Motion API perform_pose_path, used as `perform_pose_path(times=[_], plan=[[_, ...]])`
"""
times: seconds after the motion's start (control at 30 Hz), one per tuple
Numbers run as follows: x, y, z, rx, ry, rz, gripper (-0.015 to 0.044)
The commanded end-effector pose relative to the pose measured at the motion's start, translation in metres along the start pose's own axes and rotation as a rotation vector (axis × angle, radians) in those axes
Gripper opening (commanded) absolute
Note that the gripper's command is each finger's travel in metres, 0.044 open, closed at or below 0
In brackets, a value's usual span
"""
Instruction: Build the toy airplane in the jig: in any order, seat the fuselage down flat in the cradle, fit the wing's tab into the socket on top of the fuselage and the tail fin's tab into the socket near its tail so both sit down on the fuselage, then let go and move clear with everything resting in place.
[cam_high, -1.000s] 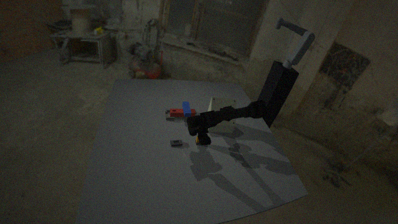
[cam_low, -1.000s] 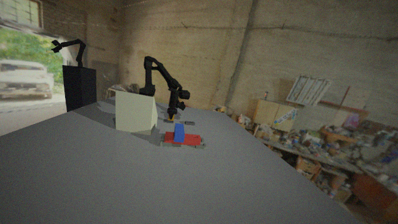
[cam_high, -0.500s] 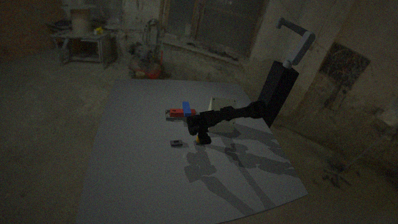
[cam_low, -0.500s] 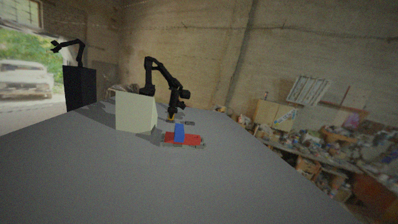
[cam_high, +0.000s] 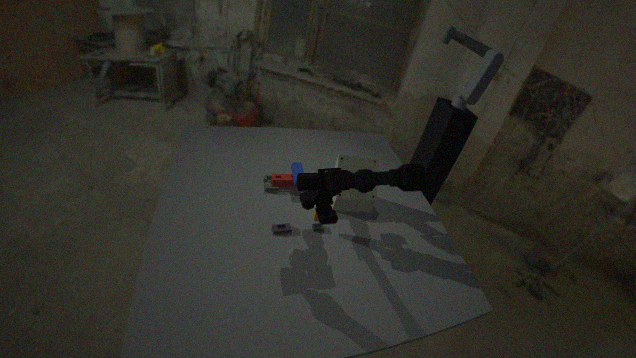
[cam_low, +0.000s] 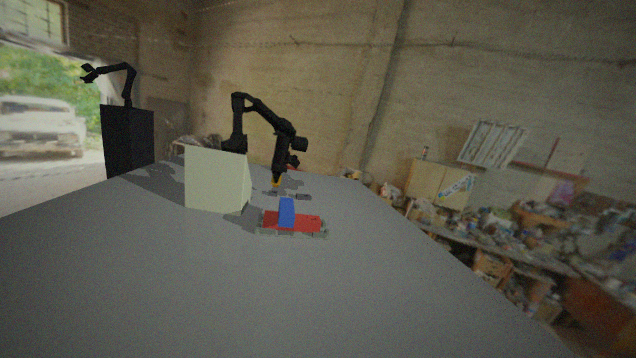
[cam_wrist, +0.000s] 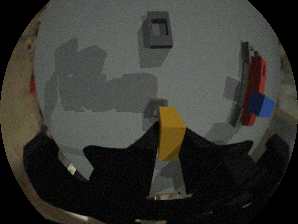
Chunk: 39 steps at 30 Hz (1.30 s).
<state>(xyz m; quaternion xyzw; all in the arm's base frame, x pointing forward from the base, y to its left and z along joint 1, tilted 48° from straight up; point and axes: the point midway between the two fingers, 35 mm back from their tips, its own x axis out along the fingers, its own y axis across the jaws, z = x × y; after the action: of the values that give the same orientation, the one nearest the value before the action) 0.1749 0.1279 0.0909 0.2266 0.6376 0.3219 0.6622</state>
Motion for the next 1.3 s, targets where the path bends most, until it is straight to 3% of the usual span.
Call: perform_pose_path(times=[0.0,0.83,1.27], plan=[[-0.013,-0.003,0.002,0.002,0.001,-0.01,0.0],[-0.089,0.0,-0.008,0.025,-0.015,0.031,0.0],[-0.093,-0.015,0.011,0.026,-0.018,0.03,0.0]])
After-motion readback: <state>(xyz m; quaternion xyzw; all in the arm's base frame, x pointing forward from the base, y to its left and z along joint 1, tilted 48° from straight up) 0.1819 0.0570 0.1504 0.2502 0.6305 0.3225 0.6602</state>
